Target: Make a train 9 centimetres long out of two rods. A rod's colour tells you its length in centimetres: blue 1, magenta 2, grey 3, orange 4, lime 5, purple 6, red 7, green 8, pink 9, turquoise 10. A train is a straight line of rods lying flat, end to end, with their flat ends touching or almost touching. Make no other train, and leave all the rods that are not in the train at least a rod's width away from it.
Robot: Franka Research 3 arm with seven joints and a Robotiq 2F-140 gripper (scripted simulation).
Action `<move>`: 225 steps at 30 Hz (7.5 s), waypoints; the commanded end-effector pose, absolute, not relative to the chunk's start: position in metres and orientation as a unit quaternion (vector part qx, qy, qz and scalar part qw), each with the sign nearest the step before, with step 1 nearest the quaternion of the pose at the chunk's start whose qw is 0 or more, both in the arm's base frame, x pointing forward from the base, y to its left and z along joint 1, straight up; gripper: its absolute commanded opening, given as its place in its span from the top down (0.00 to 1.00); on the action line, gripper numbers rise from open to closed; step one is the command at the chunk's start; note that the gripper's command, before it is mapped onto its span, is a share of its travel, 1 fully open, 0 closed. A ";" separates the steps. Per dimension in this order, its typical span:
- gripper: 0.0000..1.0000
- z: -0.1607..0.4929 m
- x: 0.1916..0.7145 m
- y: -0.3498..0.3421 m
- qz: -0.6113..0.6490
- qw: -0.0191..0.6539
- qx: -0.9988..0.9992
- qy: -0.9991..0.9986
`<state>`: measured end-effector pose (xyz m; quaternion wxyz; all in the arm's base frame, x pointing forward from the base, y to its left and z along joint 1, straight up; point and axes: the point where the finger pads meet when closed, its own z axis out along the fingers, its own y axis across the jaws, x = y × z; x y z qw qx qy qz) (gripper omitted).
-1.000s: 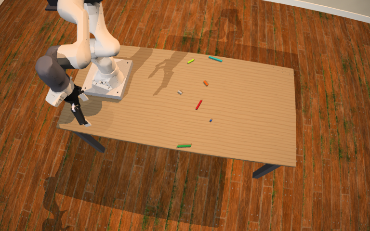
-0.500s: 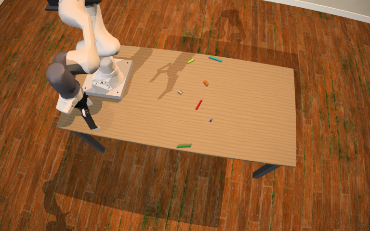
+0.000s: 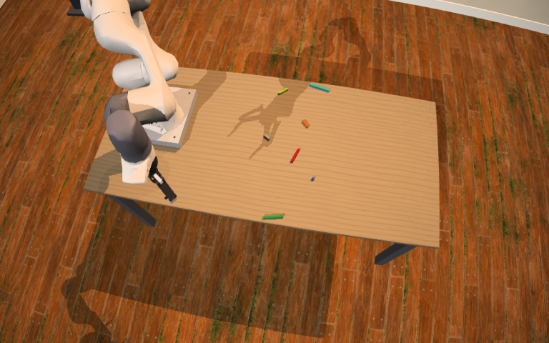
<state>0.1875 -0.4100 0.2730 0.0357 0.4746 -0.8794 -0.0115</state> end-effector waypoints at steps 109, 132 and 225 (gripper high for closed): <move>0.00 0.036 0.622 -0.115 -0.001 0.003 1.000 0.000; 0.00 0.033 0.625 -0.108 0.000 0.001 1.000 0.011; 0.00 0.028 0.622 -0.107 -0.006 0.001 0.983 -0.181</move>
